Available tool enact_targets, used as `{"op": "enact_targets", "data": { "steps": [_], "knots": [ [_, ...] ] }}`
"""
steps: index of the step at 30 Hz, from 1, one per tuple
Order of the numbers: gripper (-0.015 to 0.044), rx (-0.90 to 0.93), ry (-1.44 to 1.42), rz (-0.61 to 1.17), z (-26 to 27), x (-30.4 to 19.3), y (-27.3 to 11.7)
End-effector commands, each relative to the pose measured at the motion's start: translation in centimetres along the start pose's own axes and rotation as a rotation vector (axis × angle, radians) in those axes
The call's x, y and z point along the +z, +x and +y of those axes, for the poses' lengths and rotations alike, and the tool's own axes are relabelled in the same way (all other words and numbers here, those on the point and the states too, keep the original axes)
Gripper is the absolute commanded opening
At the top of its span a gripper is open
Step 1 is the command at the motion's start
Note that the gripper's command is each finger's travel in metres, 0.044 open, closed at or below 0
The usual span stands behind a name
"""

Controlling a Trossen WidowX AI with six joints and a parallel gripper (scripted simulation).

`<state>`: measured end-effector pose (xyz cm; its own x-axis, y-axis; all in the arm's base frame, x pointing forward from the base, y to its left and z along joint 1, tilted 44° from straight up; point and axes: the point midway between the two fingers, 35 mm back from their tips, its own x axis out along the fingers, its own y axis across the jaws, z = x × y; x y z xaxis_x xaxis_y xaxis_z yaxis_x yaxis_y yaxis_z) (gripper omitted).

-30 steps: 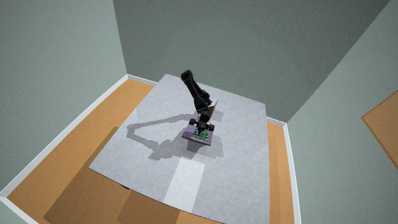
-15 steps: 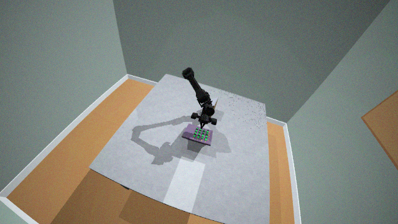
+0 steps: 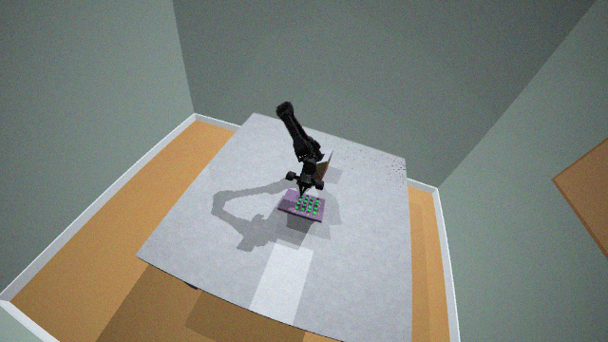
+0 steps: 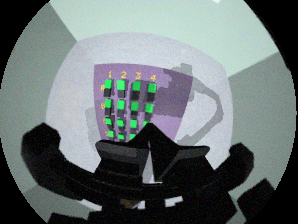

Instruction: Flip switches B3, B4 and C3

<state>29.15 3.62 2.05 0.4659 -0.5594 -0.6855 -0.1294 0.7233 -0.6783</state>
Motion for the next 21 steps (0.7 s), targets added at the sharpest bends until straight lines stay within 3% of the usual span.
{"op": "enact_targets", "data": {
  "steps": [1,21],
  "knots": [
    [0.0000,0.003,-0.009,-0.003,0.1,-0.3,0.8],
    [0.0000,0.002,-0.009,-0.003,0.1,-0.4,3.2]
  ]
}}
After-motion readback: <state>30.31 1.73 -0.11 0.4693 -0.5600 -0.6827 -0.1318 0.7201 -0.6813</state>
